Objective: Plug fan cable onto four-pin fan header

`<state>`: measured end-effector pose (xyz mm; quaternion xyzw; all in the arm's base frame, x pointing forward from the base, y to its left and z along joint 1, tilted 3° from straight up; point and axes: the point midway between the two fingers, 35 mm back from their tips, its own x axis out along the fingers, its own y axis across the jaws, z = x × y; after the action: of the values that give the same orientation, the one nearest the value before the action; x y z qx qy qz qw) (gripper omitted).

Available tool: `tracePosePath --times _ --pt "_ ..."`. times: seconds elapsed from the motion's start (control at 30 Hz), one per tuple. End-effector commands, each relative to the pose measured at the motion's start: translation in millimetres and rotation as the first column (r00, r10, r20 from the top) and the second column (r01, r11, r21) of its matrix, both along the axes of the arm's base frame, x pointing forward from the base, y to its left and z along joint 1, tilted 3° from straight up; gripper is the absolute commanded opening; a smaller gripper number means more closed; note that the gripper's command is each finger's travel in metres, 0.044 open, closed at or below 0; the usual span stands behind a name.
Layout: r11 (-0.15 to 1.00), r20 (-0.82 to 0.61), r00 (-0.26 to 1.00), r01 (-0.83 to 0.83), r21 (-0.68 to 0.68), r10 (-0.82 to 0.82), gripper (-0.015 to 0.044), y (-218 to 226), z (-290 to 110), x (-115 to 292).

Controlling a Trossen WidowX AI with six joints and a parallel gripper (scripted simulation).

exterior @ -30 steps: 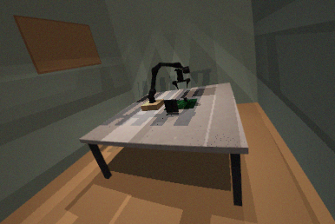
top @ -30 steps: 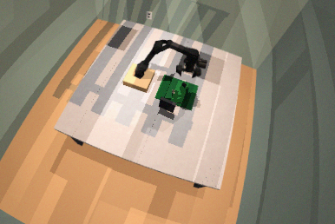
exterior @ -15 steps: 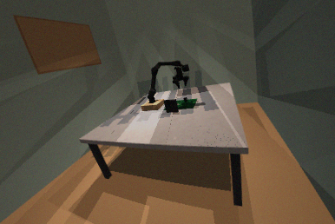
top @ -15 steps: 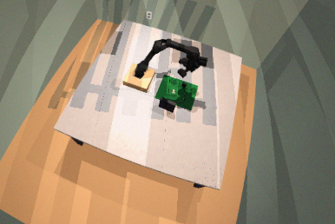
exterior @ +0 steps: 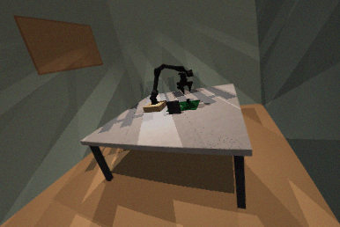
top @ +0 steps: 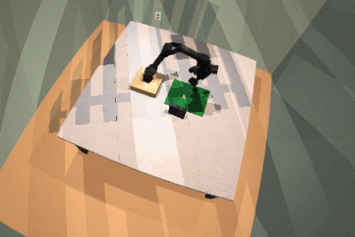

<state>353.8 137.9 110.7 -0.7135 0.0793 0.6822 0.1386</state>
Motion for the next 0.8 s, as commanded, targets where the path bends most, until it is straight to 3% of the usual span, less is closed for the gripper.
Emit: tracePosePath --times 0.0,0.77 --pt "1.000 -0.029 1.000 -0.003 -0.006 0.003 0.0440 1.1 -47.9 -6.8" --pt "1.000 -0.029 1.000 -0.003 -0.006 0.003 0.0440 3.2 -74.8 -5.6"
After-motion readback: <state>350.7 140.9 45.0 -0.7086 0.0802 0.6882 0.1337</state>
